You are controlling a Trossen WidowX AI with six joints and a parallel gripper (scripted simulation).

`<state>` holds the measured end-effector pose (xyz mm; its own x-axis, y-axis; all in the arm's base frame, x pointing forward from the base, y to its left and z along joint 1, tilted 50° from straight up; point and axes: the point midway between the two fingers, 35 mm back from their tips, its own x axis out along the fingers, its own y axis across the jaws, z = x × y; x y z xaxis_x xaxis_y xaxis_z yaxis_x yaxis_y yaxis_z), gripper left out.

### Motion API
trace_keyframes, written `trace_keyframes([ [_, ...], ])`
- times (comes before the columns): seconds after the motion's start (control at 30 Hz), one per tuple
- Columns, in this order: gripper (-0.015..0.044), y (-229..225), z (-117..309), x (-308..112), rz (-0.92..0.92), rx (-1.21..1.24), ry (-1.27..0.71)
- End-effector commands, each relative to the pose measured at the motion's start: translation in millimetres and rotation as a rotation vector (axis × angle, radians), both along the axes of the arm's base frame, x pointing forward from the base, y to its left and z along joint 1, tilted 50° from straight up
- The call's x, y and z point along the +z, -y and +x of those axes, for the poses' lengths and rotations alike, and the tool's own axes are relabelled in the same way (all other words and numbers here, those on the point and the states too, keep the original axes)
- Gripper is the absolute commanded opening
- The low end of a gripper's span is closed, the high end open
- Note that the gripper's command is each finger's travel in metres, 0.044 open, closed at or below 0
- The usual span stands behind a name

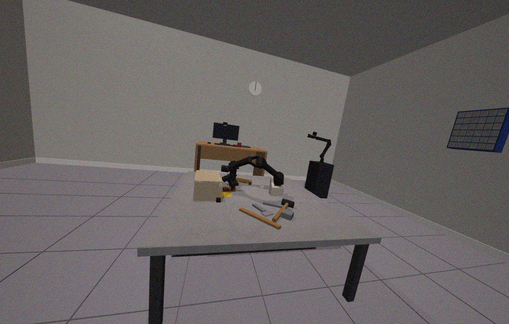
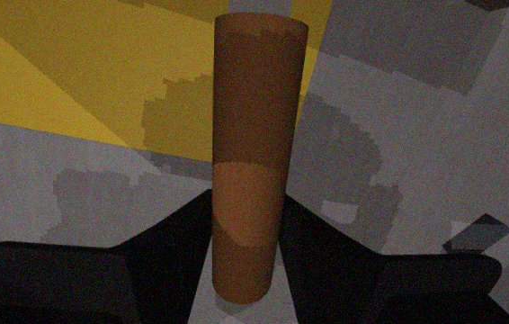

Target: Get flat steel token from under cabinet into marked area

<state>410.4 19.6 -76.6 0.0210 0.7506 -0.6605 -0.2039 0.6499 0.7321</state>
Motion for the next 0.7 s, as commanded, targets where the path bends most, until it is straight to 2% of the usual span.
trace_keyframes([
  [0.0, 0.0000, -6.9, -0.7, 6.3, 0.011, 0.002, 0.003],
  [0.67, 0.0000, -15.3, -3.3, 15.9, 0.011, 0.002, 0.003],
])
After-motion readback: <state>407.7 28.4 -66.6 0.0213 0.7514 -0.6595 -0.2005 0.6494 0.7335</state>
